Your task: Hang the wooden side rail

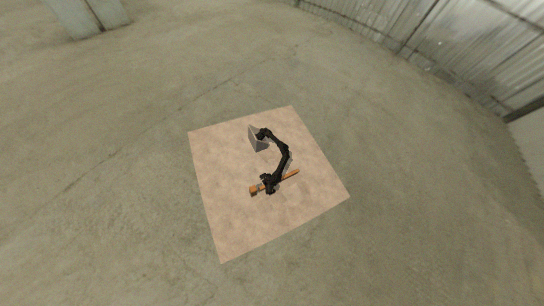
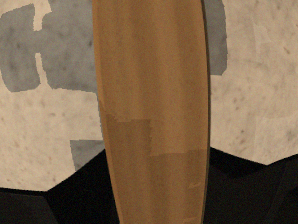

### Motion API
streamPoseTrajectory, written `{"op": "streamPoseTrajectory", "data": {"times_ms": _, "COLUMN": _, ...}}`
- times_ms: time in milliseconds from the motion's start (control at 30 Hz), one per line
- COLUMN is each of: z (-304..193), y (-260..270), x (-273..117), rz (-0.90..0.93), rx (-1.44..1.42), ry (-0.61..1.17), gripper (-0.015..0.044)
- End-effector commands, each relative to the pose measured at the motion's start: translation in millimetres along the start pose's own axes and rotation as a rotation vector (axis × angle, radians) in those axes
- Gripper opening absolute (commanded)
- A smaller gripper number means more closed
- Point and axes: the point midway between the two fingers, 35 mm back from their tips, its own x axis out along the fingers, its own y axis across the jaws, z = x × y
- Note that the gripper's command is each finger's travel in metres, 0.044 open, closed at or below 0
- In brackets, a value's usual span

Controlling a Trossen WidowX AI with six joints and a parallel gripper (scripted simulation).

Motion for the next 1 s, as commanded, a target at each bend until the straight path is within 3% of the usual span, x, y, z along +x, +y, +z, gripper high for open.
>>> {"op": "streamPoseTrajectory", "data": {"times_ms": 0, "z": -4.5, "y": -2.0, "x": -6.1, "rz": -0.016, "rx": 0.004, "ry": 0.005, "gripper": 0.0}}
{"op": "streamPoseTrajectory", "data": {"times_ms": 967, "z": -7.6, "y": 1.5, "x": -4.8, "rz": -0.016, "rx": 0.004, "ry": 0.005, "gripper": 0.0}}
